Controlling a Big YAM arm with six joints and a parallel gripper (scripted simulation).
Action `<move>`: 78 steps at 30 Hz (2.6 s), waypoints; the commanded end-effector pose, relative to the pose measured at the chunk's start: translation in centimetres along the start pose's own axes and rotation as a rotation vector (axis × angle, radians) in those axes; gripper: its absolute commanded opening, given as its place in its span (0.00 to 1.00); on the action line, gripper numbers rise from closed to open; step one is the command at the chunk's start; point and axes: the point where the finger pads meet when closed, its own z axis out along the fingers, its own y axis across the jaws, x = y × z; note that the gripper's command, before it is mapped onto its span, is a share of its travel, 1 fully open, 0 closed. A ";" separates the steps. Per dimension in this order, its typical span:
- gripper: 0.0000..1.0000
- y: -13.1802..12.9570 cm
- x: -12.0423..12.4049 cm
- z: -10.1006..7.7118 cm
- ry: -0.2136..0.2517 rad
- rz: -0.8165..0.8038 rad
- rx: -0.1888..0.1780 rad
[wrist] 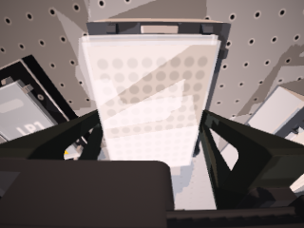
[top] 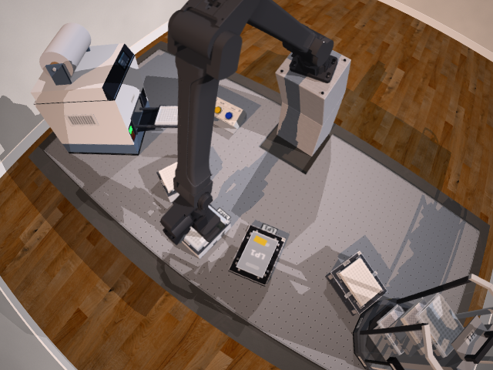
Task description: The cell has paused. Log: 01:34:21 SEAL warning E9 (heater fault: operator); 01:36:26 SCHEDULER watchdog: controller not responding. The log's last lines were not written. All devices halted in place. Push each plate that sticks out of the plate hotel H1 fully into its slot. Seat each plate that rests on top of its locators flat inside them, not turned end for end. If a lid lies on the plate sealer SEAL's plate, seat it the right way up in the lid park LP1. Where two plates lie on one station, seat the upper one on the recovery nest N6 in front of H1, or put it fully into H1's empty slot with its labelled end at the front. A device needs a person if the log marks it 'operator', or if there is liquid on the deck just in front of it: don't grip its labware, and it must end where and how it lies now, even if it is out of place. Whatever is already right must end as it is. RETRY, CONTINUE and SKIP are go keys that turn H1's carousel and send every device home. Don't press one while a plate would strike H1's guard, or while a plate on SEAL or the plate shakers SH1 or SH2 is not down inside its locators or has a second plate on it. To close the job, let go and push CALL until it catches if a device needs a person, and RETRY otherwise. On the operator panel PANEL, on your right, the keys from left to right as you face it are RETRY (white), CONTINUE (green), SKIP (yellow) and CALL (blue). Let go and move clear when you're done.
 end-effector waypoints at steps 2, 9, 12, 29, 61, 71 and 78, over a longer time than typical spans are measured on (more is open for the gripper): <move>0.84 0.4 -0.8 -1.0 -0.017 0.001 0.000; 0.84 0.4 -0.7 -1.2 -0.015 0.001 0.000; 0.84 0.4 -0.8 -1.4 -0.017 0.001 0.000; 0.84 0.4 -0.1 -1.4 -0.002 0.001 0.000; 0.84 0.4 -0.6 -2.5 -0.016 0.001 0.000; 0.84 0.1 -0.6 -2.0 -0.014 0.000 0.001; 0.84 0.3 -0.4 -3.0 -0.011 0.001 0.000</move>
